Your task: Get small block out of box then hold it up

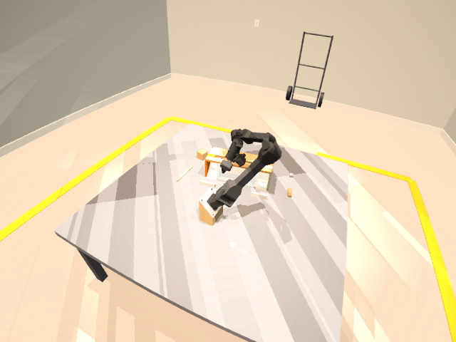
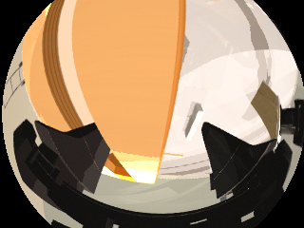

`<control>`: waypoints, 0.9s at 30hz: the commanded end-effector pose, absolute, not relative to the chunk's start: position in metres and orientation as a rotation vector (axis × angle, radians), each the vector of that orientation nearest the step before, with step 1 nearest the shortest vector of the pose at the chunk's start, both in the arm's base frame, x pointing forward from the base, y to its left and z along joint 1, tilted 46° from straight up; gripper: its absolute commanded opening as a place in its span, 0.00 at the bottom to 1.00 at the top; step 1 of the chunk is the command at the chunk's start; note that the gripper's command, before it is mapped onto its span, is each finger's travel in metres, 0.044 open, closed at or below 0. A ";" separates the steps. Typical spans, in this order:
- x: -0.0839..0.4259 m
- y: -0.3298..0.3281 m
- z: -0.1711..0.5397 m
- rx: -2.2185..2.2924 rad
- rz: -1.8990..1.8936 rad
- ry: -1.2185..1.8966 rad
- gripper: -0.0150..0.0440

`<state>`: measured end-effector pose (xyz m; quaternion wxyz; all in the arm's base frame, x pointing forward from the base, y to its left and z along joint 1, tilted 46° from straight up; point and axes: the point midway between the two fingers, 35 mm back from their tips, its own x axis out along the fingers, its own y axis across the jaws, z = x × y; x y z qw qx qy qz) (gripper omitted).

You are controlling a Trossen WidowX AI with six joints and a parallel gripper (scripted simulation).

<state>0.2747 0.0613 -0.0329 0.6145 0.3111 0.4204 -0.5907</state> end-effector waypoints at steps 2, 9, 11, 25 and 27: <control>0.273 0.068 -0.042 0.725 -1.354 1.007 0.93; 0.272 0.073 -0.047 0.725 -1.353 1.007 0.93; 0.271 0.074 -0.048 0.725 -1.353 1.007 0.93; 0.269 0.084 -0.058 0.726 -1.353 1.007 0.93; 0.268 0.085 -0.059 0.726 -1.353 1.007 0.93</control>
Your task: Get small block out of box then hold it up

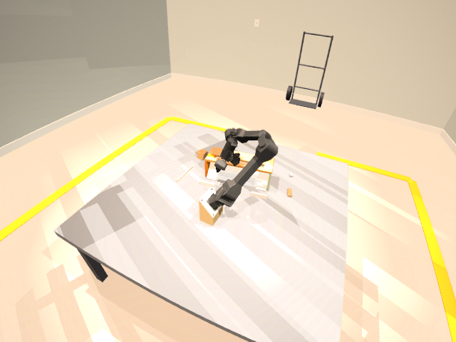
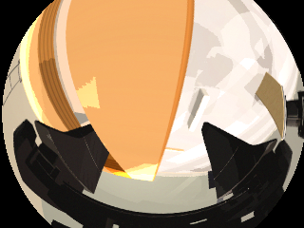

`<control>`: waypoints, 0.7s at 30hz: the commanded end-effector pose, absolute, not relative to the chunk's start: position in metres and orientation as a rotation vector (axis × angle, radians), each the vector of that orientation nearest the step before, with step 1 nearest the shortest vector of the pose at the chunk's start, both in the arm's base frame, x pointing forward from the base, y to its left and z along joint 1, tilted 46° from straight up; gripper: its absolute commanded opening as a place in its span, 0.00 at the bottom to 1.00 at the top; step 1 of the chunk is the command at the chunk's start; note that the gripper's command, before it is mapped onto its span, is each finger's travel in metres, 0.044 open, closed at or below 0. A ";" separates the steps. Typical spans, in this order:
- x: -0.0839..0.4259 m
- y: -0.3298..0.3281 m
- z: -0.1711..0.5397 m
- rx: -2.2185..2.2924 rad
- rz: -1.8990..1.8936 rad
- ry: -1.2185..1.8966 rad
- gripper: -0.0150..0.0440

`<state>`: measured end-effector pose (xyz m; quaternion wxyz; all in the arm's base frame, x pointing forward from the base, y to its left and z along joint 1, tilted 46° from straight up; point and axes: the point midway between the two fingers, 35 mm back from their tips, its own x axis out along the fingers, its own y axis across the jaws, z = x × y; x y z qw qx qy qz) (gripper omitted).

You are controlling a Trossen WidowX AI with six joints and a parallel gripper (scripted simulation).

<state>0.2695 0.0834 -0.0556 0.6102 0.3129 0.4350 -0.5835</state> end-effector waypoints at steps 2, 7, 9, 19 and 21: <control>0.268 0.087 -0.061 0.726 -1.353 1.007 0.93; 0.267 0.090 -0.064 0.726 -1.353 1.008 0.93; 0.267 0.092 -0.066 0.726 -1.353 1.008 0.93; 0.266 0.103 -0.066 0.726 -1.352 1.008 0.93; 0.267 0.114 -0.054 0.725 -1.351 1.009 0.93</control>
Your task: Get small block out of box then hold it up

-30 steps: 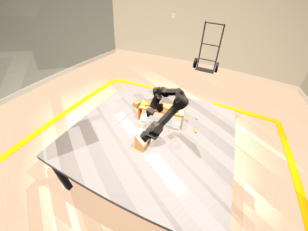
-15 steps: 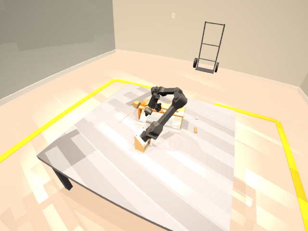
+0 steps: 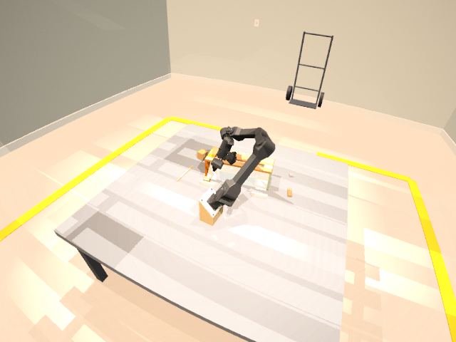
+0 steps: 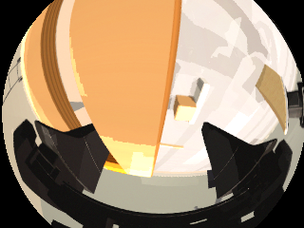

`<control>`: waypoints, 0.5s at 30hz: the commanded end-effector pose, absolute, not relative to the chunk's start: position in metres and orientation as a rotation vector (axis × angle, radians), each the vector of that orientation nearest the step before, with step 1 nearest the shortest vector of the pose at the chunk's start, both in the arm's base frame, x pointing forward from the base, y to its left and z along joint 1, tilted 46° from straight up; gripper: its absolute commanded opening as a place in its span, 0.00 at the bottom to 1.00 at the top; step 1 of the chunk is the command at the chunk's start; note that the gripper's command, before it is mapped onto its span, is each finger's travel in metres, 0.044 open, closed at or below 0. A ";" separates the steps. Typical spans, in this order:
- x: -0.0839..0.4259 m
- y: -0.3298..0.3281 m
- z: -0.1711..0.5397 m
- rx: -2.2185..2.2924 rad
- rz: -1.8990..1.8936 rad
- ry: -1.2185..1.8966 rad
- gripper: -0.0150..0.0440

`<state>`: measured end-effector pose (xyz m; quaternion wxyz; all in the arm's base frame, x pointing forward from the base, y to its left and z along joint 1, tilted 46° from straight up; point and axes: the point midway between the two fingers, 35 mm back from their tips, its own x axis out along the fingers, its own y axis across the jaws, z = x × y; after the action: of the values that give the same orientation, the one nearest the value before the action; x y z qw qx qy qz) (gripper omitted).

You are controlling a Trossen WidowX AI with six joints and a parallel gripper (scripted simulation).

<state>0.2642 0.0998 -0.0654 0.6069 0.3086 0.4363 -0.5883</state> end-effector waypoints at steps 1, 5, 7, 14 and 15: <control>0.267 0.123 -0.045 0.724 -1.351 1.009 0.93; 0.266 0.140 -0.024 0.720 -1.350 1.009 0.93; 0.266 0.140 -0.024 0.720 -1.350 1.009 0.93; 0.263 0.143 -0.030 0.416 -1.095 1.180 0.74; 0.262 0.144 -0.031 0.327 -1.025 1.223 0.74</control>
<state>0.2661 0.1413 -0.0286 0.6491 0.2438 0.4903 -0.5281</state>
